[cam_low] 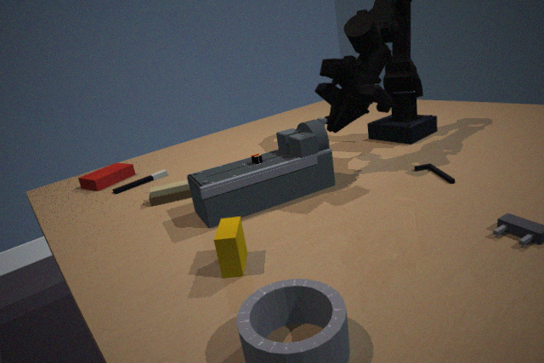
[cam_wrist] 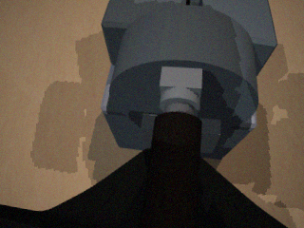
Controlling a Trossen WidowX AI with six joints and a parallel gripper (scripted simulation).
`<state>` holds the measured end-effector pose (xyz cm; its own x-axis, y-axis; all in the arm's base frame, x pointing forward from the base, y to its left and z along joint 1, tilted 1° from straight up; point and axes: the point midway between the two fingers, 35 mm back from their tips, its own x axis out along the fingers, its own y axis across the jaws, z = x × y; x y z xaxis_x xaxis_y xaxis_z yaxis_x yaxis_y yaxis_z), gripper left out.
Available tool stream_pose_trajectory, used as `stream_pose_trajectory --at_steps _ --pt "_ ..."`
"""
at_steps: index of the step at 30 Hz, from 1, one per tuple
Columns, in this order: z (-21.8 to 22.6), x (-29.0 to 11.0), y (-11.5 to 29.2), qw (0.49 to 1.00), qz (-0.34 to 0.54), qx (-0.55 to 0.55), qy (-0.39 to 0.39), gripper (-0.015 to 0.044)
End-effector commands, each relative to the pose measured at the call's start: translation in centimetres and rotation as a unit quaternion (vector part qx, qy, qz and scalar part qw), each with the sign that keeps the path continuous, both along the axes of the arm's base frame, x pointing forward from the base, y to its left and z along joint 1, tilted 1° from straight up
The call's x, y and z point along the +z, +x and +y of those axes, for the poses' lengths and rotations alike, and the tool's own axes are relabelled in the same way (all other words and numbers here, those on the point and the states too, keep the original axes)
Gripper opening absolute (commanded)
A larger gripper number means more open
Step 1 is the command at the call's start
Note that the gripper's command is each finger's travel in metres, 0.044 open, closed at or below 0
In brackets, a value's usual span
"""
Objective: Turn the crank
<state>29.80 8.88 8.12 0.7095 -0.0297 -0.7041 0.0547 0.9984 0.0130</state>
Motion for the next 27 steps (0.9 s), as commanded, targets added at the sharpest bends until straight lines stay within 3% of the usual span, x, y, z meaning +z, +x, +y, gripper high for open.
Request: stream_pose_trajectory --at_steps 1,27 --pt "-0.8 0.1 -0.1 1.000 -0.002 -0.007 -0.005 0.0000" --pt "-2.1 -0.5 -0.1 1.000 -0.002 -0.007 -0.006 0.0000"
